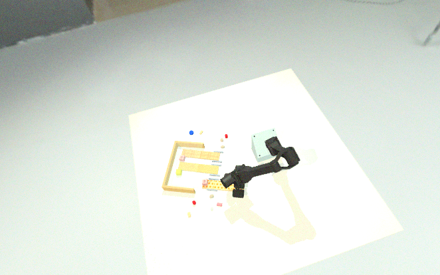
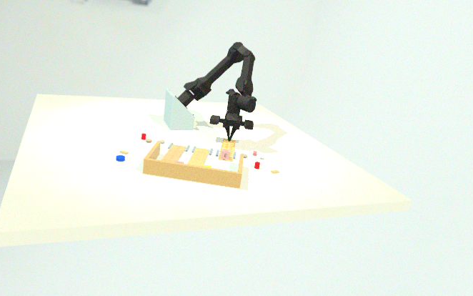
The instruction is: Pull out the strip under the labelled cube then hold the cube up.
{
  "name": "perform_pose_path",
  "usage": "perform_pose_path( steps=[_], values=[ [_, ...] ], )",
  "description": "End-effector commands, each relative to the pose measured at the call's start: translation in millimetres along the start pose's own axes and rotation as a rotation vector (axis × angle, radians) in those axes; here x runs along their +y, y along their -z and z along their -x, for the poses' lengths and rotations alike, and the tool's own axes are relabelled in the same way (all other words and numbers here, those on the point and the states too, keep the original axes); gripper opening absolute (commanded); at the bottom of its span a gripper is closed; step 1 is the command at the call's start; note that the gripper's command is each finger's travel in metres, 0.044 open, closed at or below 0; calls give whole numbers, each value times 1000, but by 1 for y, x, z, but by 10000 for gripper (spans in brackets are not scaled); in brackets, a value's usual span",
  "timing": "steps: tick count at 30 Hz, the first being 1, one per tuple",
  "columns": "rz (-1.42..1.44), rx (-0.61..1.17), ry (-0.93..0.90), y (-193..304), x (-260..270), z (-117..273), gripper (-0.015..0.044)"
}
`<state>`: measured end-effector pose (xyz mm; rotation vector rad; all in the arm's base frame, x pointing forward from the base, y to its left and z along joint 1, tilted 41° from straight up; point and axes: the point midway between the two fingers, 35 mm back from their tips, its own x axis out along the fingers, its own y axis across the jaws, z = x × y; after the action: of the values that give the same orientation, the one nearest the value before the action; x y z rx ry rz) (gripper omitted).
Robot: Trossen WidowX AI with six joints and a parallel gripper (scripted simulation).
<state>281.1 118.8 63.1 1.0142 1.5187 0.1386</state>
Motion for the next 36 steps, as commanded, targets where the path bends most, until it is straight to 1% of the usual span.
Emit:
perform_pose_path(
  steps=[1,3,6,12,23,36],
  values=[
    [0,3,3,-3,1,19,0],
    [-2,11,6,-3,1,37,0],
    [-2,12,7,-2,1,40,0],
    [76,11,6,-29,0,41,157],
    [79,9,7,-77,-3,43,440],
    [81,7,7,-132,-5,48,440]
  ],
)
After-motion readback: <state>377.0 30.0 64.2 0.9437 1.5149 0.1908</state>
